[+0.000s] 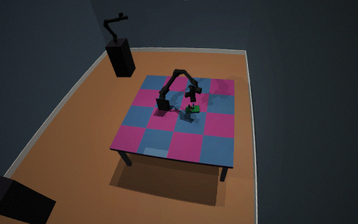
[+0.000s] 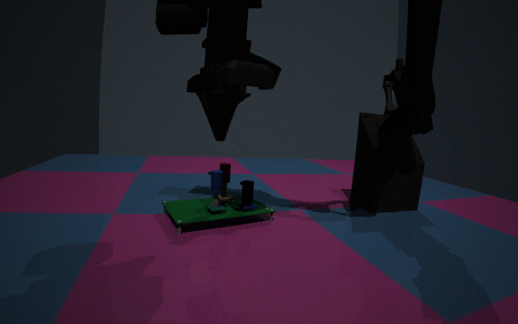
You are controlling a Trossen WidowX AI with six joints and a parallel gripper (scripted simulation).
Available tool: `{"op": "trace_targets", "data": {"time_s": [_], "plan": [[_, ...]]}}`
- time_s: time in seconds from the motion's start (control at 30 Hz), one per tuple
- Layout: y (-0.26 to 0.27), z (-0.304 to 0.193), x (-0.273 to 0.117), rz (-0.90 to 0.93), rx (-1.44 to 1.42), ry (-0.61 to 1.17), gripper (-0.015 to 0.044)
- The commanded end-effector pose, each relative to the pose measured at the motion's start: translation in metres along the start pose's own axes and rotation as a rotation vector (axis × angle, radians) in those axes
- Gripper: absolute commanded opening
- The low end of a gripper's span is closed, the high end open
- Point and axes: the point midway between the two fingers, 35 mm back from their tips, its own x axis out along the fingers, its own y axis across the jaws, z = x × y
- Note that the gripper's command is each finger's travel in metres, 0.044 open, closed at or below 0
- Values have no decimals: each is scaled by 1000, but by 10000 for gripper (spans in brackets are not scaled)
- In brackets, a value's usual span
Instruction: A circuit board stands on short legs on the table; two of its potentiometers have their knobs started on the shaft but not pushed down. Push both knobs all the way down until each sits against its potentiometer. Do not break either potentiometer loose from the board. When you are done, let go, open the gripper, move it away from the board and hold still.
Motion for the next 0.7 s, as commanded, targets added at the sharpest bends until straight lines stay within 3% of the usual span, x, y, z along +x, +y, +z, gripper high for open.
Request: {"op": "trace_targets", "data": {"time_s": [0.0, 0.13, 0.67], "plan": [[0, -2, 0, -4, 29, 1, 0], [0, -2, 20, -4, 28, 2, 0], [0, -2, 35, -5, 28, 2, 0]]}}
